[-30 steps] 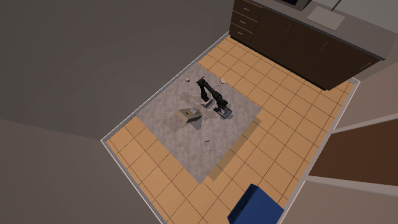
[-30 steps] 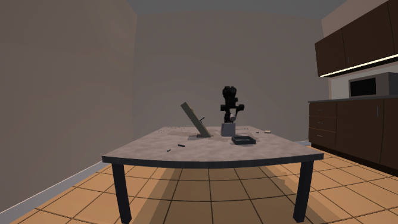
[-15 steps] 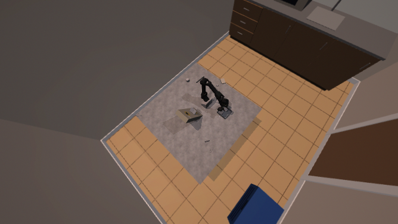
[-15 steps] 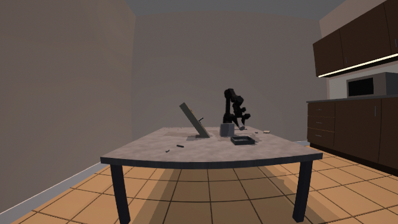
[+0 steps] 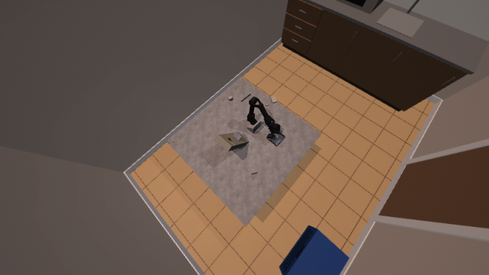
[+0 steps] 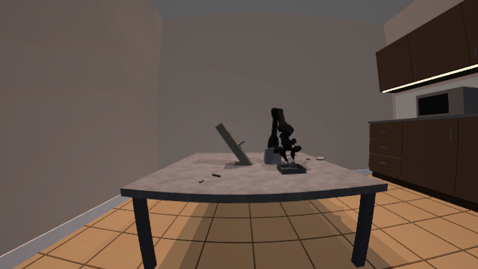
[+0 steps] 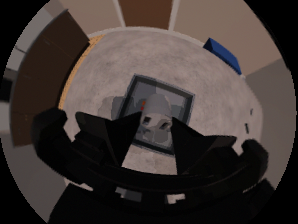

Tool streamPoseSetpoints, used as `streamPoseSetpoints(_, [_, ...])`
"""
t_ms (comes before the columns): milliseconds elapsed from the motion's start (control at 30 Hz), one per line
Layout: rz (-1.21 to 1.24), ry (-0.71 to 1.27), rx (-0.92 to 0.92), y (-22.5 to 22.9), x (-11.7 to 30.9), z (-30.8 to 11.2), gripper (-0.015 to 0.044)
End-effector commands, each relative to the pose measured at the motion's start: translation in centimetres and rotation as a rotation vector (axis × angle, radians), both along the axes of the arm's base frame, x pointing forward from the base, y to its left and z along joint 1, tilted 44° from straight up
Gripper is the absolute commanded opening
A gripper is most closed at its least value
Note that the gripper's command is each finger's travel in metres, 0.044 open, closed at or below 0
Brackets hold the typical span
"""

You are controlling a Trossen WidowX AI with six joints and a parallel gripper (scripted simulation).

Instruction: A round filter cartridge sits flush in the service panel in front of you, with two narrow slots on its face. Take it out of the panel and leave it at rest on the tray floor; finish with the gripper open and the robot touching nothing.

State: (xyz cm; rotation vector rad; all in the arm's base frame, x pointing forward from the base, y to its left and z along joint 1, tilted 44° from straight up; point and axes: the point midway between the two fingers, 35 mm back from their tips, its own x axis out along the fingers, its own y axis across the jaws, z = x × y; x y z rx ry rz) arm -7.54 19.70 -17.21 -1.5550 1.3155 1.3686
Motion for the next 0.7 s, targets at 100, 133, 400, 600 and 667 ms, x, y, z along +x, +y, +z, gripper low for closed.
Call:
streamPoseSetpoints(100, [0.001, -0.003, -0.01, -1.21, 0.21, -0.8, 0.0026])
streamPoseSetpoints(133, [0.001, -0.003, -0.01, -1.21, 0.21, -0.8, 0.0053])
streamPoseSetpoints(400, [0.001, -0.003, -0.01, -1.21, 0.21, -0.8, 0.0263])
streamPoseSetpoints(600, [0.001, -0.003, -0.01, -1.21, 0.21, -0.8, 0.042])
streamPoseSetpoints(667, [0.001, -0.003, -0.01, -1.21, 0.21, -0.8, 0.044])
